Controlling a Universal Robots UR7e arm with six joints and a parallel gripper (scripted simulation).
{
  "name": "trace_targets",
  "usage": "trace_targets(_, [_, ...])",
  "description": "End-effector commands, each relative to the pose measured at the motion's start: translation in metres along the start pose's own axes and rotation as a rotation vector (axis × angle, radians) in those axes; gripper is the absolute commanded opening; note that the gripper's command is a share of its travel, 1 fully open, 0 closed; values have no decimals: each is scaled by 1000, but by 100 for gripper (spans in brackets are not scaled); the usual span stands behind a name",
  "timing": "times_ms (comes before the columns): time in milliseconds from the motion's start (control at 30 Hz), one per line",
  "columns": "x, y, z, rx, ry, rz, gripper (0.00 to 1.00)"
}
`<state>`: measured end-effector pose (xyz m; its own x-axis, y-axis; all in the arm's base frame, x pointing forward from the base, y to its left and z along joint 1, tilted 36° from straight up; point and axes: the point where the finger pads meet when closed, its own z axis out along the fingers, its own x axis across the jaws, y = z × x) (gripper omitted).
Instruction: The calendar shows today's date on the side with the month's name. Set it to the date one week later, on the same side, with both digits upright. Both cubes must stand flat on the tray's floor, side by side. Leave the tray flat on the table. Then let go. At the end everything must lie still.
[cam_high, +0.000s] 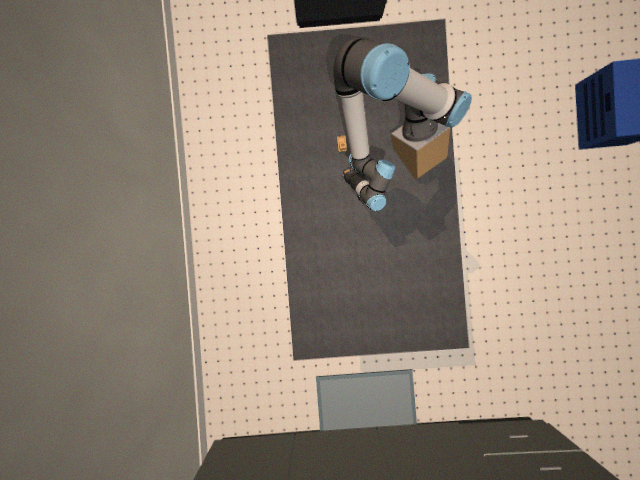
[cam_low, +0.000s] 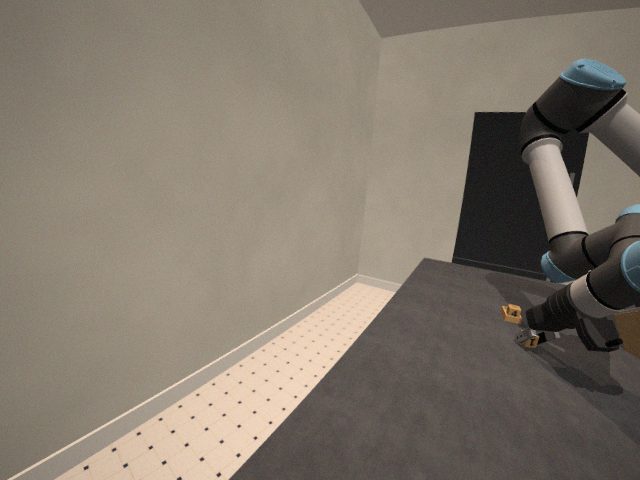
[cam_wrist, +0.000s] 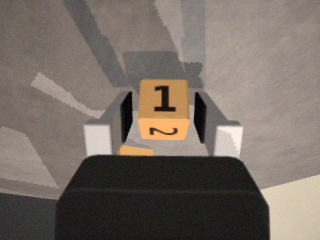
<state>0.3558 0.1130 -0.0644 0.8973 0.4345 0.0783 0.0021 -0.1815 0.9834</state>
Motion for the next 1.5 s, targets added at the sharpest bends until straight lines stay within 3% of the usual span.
trace_targets(0, [0, 0, 0, 0, 1, 1, 87])
trace_targets(400, [0, 0, 0, 0, 1, 1, 87])
trace_targets(433, [0, 0, 0, 0, 1, 1, 57])
trace_targets(1467, [0, 0, 0, 0, 1, 1, 57])
